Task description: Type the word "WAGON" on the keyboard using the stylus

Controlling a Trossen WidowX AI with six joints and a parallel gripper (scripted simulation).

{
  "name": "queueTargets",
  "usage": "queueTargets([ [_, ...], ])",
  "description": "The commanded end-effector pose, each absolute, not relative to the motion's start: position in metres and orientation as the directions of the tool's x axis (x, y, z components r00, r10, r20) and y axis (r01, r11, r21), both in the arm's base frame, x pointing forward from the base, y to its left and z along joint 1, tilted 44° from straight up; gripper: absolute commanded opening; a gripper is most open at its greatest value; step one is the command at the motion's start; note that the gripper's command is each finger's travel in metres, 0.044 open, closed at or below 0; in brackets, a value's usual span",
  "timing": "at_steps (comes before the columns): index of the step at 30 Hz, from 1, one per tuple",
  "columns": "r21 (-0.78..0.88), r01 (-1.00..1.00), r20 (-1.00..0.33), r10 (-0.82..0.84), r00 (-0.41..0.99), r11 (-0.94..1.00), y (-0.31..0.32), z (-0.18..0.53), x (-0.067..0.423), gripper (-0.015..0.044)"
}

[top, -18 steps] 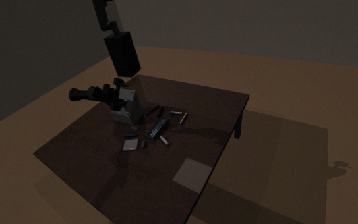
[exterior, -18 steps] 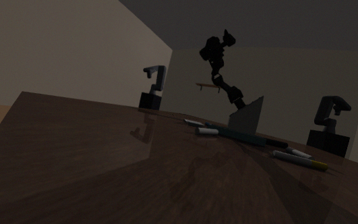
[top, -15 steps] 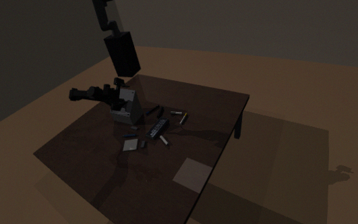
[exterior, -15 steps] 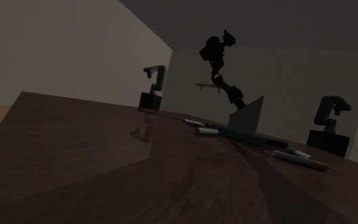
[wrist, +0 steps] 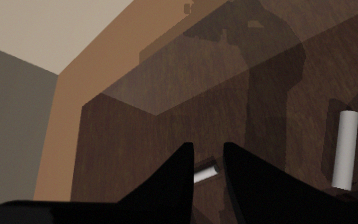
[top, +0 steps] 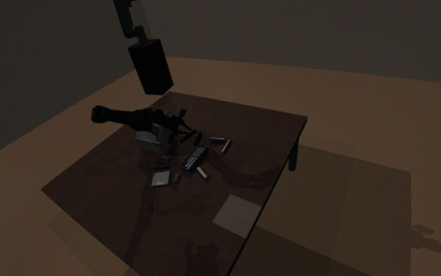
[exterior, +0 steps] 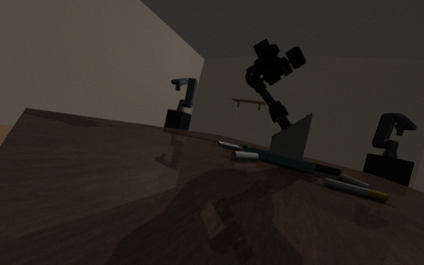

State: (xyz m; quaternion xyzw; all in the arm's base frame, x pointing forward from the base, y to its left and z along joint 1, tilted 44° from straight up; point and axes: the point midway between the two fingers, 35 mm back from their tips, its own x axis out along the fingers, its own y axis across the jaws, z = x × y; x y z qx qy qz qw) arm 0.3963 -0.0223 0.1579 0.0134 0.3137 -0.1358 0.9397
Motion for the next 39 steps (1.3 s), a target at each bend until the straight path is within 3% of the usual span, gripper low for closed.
queueTargets([
  [1, -0.203, 0.331, -0.741, -0.365, 0.563, 0.922, -0.034, 0.091, 0.400, 0.0000],
  [7, -0.424, 0.321, -0.813, -0.512, 0.278, 0.847, -0.050, 0.012, 0.386, 0.0000],
  [15, -0.678, 0.162, -0.730, -0.683, -0.036, 0.717, -0.068, -0.068, 0.351, 0.0000],
  [29, -0.683, 0.157, -0.726, -0.686, -0.042, 0.713, -0.071, -0.068, 0.350, 0.0000],
  [34, -0.685, 0.156, -0.724, -0.688, -0.042, 0.711, -0.116, -0.025, 0.340, 0.0000],
  [39, -0.686, 0.156, -0.724, -0.689, -0.043, 0.711, -0.118, -0.023, 0.339, 0.0000],
])
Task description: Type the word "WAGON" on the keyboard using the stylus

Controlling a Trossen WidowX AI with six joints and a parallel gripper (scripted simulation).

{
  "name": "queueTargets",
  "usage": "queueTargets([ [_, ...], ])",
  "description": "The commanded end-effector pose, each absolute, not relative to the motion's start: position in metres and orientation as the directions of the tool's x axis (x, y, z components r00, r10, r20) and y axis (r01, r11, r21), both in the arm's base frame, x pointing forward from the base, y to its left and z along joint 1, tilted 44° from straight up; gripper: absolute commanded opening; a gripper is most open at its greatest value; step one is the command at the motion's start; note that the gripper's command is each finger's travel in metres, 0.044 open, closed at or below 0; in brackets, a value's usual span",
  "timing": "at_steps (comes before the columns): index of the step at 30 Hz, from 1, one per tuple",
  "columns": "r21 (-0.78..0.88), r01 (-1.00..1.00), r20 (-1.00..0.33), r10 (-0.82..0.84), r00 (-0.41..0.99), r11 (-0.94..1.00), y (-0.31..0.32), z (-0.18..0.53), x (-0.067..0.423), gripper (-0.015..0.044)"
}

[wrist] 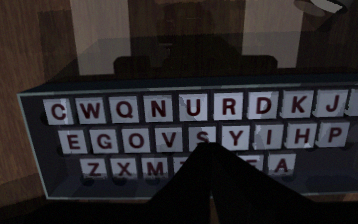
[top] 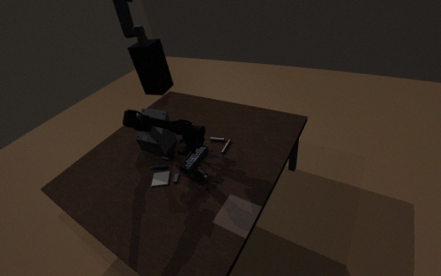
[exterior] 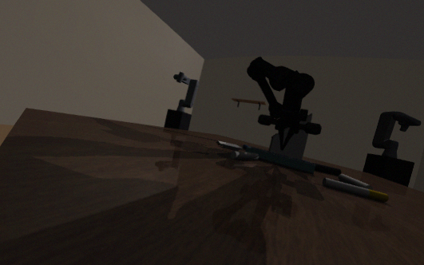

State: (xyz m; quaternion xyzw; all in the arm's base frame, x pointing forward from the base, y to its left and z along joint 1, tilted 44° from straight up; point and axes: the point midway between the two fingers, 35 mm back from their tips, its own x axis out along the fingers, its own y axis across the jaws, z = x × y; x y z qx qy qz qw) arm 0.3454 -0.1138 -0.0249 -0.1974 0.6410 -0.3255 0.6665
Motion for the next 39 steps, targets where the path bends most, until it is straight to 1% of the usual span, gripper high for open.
queueTargets([
  [1, -0.686, 0.156, -0.724, -0.689, -0.043, 0.711, -0.118, -0.023, 0.339, 0.0000],
  [11, -0.685, 0.156, -0.724, -0.688, -0.043, 0.711, -0.120, -0.021, 0.339, 0.0000],
  [15, -0.687, 0.156, -0.723, -0.689, -0.043, 0.710, -0.159, 0.016, 0.331, 0.0000],
  [17, -0.688, 0.156, -0.722, -0.691, -0.043, 0.709, -0.167, 0.024, 0.328, 0.0000],
  [29, -0.688, 0.156, -0.722, -0.691, -0.043, 0.709, -0.166, 0.023, 0.327, 0.0000],
  [34, -0.687, 0.154, -0.723, -0.690, -0.044, 0.710, -0.143, 0.002, 0.302, 0.0000],
  [39, -0.687, 0.154, -0.723, -0.690, -0.044, 0.710, -0.142, 0.002, 0.301, 0.0000],
])
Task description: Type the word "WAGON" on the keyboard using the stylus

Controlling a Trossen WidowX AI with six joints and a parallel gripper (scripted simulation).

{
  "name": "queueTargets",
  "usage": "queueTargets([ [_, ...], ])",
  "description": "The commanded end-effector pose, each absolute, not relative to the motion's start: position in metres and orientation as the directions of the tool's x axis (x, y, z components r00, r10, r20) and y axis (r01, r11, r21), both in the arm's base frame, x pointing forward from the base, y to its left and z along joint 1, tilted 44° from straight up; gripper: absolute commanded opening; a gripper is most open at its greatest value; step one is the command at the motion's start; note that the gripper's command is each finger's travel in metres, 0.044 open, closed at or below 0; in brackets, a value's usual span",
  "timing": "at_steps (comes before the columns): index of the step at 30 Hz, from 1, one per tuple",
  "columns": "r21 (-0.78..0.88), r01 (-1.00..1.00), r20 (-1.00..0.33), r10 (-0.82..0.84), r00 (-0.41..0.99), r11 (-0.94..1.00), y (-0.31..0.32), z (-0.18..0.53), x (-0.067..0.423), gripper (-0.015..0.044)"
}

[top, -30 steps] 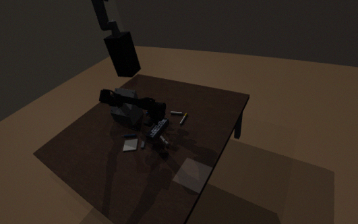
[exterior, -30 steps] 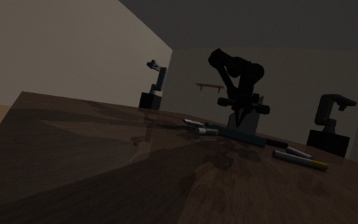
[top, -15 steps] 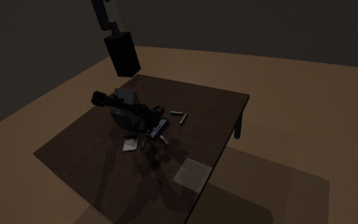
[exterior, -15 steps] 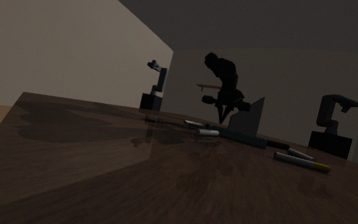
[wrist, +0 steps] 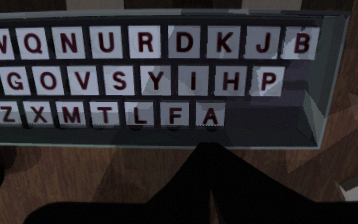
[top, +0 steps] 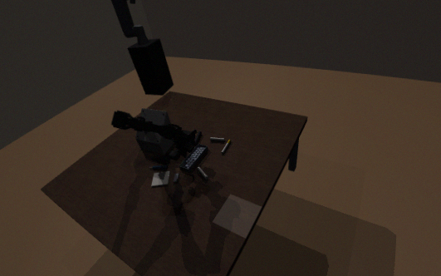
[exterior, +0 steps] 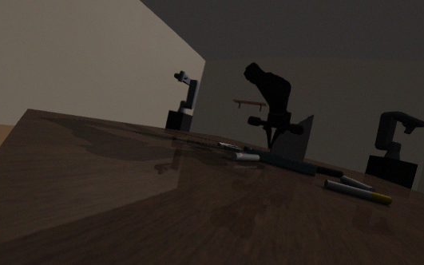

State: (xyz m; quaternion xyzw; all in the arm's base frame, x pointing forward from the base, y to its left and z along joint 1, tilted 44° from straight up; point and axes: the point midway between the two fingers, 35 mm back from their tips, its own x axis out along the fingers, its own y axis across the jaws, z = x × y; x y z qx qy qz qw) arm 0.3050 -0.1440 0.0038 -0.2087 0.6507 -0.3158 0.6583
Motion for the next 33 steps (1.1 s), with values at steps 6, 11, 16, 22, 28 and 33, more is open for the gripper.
queueTargets([
  [6, -0.687, 0.154, -0.723, -0.690, -0.044, 0.710, -0.142, 0.002, 0.301, 0.0000],
  [11, -0.682, 0.152, -0.728, -0.685, -0.043, 0.715, -0.101, -0.038, 0.312, 0.0000],
  [16, -0.684, 0.155, -0.725, -0.687, -0.043, 0.713, -0.084, -0.054, 0.313, 0.0000],
  [22, -0.684, 0.155, -0.725, -0.687, -0.043, 0.713, -0.084, -0.054, 0.313, 0.0000],
  [28, -0.683, 0.155, -0.726, -0.686, -0.043, 0.714, -0.077, -0.047, 0.315, 0.0000],
  [33, -0.682, 0.155, -0.727, -0.685, -0.043, 0.714, -0.043, -0.010, 0.316, 0.0000],
])
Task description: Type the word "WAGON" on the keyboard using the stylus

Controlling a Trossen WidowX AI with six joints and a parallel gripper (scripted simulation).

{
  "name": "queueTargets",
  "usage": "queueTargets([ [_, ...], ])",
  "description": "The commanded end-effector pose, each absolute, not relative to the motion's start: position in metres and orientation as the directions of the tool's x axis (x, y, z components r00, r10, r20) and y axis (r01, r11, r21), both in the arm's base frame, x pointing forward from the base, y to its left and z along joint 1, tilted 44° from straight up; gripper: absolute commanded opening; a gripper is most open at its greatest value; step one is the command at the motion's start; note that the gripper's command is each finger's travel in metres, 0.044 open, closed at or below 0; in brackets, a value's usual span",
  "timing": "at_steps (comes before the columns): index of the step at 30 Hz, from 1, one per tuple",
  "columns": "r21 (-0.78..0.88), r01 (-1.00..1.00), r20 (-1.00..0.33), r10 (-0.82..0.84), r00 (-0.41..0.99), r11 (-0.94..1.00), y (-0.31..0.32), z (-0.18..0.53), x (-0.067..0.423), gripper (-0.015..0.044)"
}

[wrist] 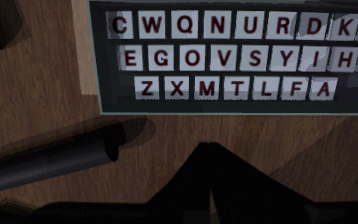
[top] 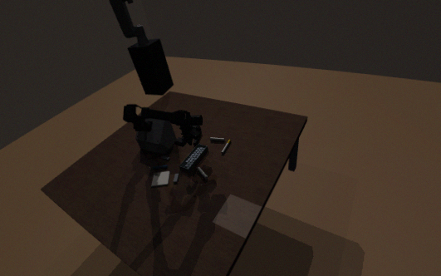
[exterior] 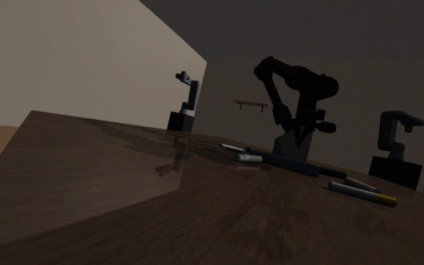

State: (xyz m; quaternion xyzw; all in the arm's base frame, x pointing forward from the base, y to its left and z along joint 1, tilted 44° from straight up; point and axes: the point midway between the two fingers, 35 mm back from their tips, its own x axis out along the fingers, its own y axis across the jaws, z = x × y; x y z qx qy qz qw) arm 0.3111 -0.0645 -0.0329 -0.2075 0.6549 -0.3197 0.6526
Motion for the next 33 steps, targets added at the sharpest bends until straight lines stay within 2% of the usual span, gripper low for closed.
queueTargets([
  [1, -0.682, 0.155, -0.727, -0.685, -0.043, 0.714, -0.0425, -0.0103, 0.3163, 0.0000],
  [10, -0.684, 0.153, -0.726, -0.687, -0.038, 0.713, -0.0459, -0.0144, 0.3187, 0.0000],
  [14, -0.685, 0.151, -0.724, -0.689, -0.039, 0.712, -0.0462, -0.0147, 0.3182, 0.0105],
  [18, -0.685, 0.151, -0.724, -0.688, -0.039, 0.712, -0.0461, -0.0147, 0.3182, 0.0000],
  [30, -0.685, 0.151, -0.724, -0.688, -0.039, 0.712, -0.0462, -0.0147, 0.3182, 0.0000],
  [33, -0.685, 0.168, -0.723, -0.690, -0.042, 0.708, -0.0474, -0.0141, 0.3174, 0.0079],
])
